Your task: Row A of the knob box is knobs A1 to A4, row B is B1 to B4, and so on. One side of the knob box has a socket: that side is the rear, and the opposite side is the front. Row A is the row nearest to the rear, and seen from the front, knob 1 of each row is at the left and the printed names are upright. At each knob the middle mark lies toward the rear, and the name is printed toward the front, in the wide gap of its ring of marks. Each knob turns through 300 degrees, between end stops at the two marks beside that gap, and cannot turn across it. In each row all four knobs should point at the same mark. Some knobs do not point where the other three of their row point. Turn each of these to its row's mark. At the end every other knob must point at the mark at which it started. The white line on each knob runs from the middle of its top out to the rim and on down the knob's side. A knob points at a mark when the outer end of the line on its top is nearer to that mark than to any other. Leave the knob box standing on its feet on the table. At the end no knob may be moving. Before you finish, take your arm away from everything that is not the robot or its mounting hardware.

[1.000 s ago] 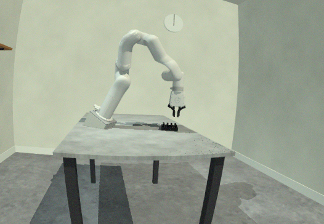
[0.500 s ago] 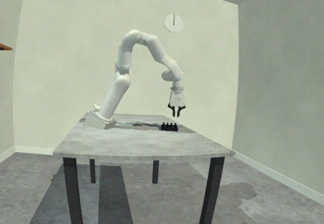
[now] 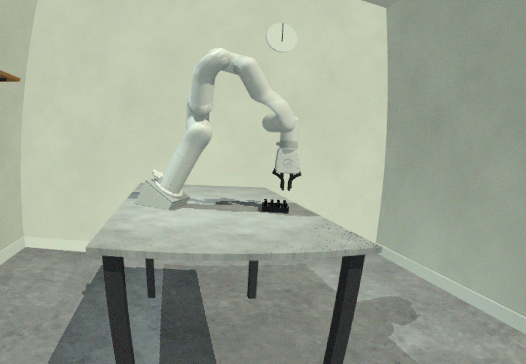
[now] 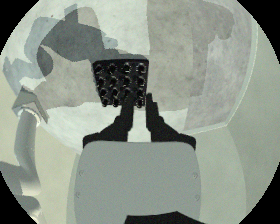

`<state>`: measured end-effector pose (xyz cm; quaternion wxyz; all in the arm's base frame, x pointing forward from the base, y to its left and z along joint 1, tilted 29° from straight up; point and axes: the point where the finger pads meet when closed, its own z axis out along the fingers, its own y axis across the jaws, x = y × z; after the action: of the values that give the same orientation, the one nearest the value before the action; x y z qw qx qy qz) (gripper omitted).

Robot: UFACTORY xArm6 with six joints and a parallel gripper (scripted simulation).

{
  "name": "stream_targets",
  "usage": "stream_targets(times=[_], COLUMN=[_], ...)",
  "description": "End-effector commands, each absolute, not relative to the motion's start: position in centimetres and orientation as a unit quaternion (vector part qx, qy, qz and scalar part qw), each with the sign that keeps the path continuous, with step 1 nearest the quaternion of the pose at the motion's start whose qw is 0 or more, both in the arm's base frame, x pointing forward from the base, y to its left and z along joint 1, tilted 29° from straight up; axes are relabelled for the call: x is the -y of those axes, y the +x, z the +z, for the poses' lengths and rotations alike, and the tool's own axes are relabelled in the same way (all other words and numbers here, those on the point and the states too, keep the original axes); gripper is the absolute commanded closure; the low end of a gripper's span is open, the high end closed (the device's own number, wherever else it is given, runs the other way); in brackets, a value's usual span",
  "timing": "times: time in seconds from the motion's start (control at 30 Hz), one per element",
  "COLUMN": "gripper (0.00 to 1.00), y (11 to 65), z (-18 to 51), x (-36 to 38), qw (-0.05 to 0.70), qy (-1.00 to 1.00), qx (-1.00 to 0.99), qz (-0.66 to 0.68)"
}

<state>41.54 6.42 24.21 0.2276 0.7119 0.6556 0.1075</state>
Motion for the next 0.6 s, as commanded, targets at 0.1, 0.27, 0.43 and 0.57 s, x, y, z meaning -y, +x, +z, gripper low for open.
stream_targets(times=[0.1, 0.27, 0.43, 0.57], gripper=[0.81, 0.81, 0.81, 0.81], y=[41.7, 41.9, 42.1, 42.3], z=[24.1, 23.7, 23.5, 23.0], x=[-6.4, -6.3, -6.2, -6.1], qw=[0.228, 0.228, 0.228, 0.228], qy=[0.712, 0.712, 0.712, 0.712], qx=[-0.655, -0.655, -0.655, -0.655], qz=[0.109, 0.109, 0.109, 0.109])
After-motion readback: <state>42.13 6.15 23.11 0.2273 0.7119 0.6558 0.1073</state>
